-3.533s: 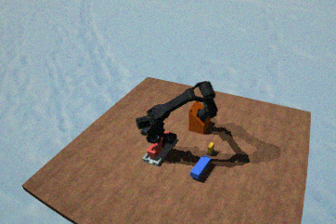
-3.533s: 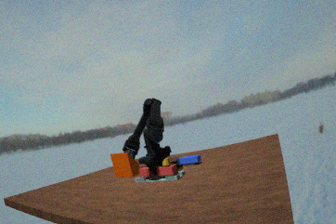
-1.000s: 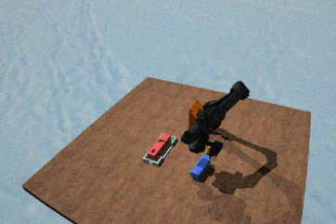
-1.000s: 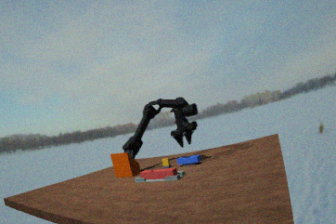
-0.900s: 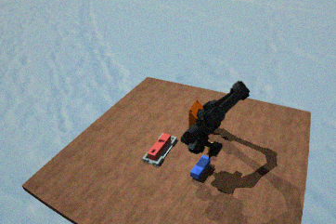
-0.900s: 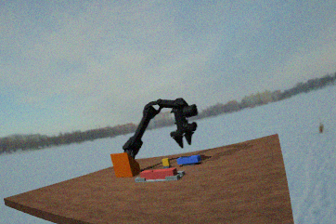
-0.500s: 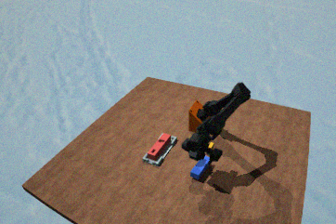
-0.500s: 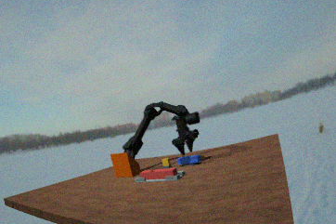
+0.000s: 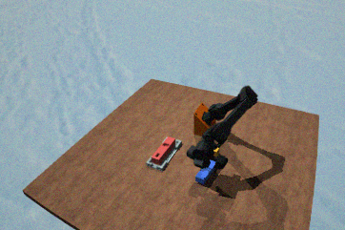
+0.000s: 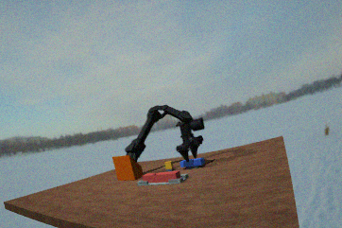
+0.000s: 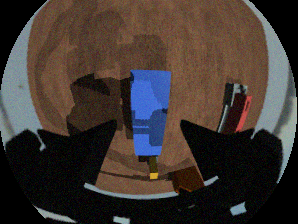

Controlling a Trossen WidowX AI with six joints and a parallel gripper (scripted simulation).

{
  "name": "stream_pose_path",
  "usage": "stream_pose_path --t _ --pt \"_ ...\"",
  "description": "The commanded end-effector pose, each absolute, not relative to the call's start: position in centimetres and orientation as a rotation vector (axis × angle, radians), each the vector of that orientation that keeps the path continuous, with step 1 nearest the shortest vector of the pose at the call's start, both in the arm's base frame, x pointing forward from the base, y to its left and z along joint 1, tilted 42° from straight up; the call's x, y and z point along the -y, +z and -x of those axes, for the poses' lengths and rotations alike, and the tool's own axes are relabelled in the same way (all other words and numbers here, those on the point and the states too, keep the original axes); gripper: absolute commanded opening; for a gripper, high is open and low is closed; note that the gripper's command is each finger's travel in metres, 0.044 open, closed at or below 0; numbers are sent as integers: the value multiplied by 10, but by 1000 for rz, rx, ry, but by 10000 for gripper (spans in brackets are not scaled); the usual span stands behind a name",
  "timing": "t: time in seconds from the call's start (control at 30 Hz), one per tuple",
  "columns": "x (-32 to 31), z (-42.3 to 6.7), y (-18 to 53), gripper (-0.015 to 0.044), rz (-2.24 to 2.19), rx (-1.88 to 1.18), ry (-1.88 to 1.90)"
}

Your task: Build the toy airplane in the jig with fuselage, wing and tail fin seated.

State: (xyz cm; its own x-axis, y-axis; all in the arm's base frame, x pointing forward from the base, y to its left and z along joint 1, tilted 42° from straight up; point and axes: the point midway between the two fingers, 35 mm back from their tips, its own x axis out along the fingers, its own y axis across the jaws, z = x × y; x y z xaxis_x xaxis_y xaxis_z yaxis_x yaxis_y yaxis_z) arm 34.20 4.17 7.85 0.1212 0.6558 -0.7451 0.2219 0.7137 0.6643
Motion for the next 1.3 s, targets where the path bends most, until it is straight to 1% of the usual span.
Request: stream_pose_path --t 0.0,0.43,0.77,0.97,1.13,1.27 --pt "-46 -343 73 440 -777 -1450 368" --pt "-59 -344 60 440 -778 -1450 369" --pt "-59 -344 60 177 -778 -1450 369" --pt "-59 -344 60 137 -778 -1450 369" --pt "-56 -344 63 6 -778 -1453 367" --pt "-50 -344 69 0 -775 -1461 362"
